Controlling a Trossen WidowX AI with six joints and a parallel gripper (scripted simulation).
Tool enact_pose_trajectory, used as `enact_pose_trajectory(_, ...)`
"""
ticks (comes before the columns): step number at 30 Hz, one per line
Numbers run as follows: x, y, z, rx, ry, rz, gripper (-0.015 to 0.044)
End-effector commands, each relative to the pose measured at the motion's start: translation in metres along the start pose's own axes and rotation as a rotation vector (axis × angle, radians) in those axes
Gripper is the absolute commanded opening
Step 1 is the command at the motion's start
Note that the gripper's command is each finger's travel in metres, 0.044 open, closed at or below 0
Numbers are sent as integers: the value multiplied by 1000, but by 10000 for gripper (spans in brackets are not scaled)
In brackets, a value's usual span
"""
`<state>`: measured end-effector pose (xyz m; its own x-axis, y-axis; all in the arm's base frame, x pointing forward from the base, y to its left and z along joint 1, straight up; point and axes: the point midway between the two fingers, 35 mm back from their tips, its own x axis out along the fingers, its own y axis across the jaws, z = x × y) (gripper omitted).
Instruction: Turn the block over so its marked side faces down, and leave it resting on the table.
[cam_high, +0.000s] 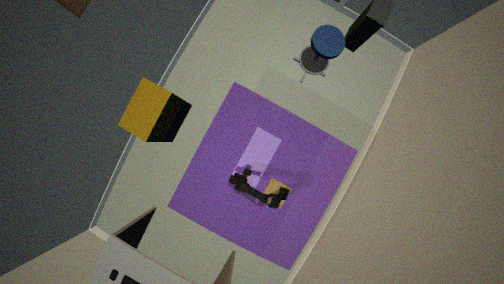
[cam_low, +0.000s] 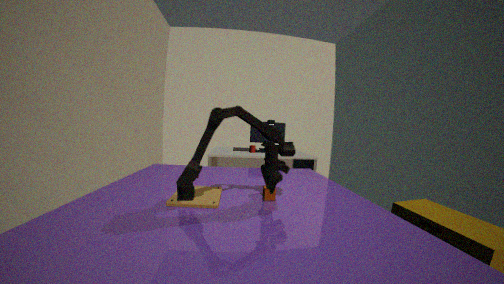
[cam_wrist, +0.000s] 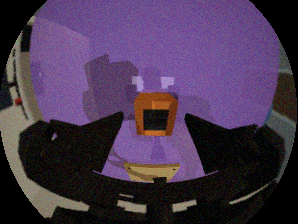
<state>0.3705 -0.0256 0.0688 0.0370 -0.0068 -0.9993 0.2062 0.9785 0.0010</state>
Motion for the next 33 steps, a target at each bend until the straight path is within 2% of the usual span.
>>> enact_pose_trajectory(1,7,0,-1,1,4,4,440)
enact_pose_trajectory(4,10,0,-1,1,4,4,440)
enact_pose_trajectory(12,10,0,-1,1,4,4,230)
enact_pose_trajectory(31,10,0,-1,1,4,4,103)
enact_pose_trajectory(33,6,0,-1,1,4,4,51)
